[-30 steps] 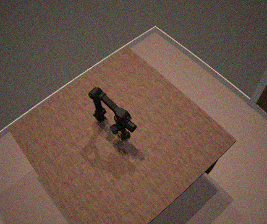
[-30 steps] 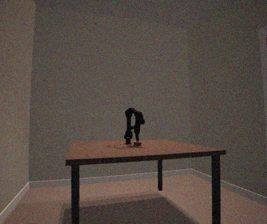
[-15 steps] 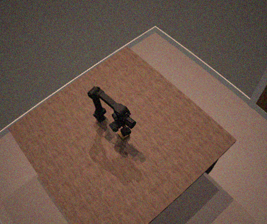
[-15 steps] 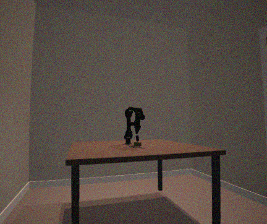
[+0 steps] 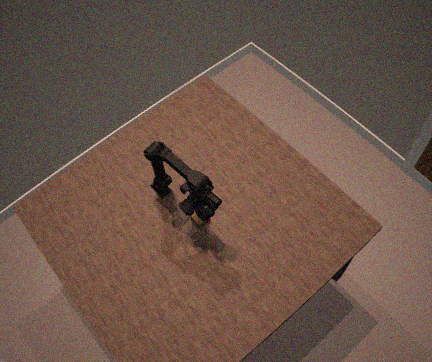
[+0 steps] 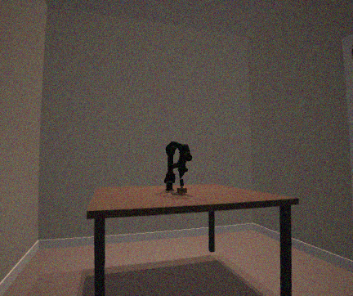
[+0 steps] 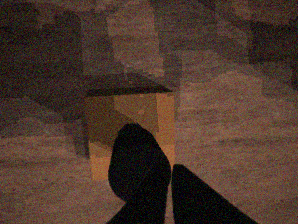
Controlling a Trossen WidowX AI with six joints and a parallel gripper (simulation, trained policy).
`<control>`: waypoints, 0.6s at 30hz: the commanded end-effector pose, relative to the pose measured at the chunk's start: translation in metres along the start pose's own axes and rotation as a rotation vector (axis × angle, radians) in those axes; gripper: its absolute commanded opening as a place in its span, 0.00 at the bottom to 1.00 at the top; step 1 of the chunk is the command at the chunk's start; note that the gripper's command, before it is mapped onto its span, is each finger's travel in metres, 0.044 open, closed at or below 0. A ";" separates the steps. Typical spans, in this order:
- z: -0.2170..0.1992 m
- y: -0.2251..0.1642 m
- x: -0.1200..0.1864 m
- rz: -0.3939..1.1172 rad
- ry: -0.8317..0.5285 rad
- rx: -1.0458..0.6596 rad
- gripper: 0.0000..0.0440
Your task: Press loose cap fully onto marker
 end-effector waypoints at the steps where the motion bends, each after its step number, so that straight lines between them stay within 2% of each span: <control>1: 0.001 -0.002 -0.010 0.004 -0.031 0.033 0.00; 9: 0.002 -0.006 -0.020 0.029 -0.038 0.076 0.00; 18: -0.009 -0.005 -0.016 0.090 -0.038 0.119 0.03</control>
Point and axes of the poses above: the point midway between the two fingers, 35 mm back from their tips, its own x axis back along the fingers, its own z axis across the jaws, y = z × x, the point moved 7 cm from there along x, back along the fingers, and after that the axes turned 6 degrees about -x, right-handed, at the moved point
